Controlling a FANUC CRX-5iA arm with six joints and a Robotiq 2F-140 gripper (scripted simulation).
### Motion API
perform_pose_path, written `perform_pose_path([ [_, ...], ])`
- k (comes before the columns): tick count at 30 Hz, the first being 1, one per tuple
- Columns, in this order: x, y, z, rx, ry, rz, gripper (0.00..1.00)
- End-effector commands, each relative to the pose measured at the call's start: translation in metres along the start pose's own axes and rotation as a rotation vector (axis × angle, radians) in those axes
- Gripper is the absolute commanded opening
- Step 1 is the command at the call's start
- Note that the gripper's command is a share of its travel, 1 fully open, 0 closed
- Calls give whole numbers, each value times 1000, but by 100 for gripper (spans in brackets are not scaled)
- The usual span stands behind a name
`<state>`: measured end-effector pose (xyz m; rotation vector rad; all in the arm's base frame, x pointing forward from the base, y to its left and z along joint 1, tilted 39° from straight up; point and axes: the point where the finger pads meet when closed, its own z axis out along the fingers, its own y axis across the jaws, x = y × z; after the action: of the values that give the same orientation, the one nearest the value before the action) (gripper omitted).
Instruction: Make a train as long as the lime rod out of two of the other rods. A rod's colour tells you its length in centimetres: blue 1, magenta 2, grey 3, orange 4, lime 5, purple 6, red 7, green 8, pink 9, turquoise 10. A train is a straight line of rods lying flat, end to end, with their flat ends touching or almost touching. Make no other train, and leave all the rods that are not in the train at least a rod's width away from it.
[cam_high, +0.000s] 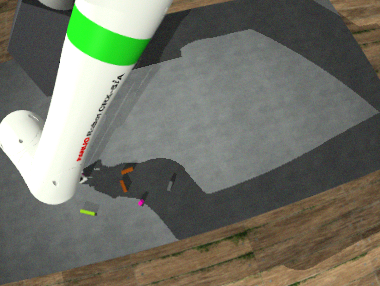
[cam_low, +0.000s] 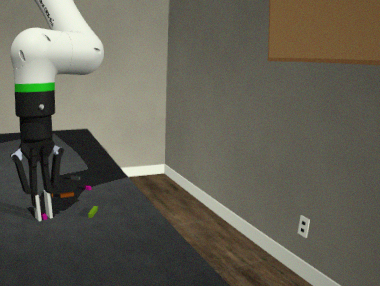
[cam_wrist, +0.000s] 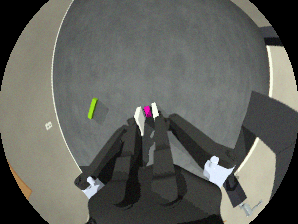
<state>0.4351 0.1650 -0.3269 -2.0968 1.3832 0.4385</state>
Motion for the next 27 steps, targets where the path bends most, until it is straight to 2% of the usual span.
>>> perform_pose_path([
  [1, 0, 0, 0, 0, 0, 0, 15],
  [8, 0, 0, 0, 0, 0, 0, 15],
  [9, 0, 0, 0, 0, 0, 0, 3],
  [27, 0, 0, 0, 0, 0, 0, 3],
])
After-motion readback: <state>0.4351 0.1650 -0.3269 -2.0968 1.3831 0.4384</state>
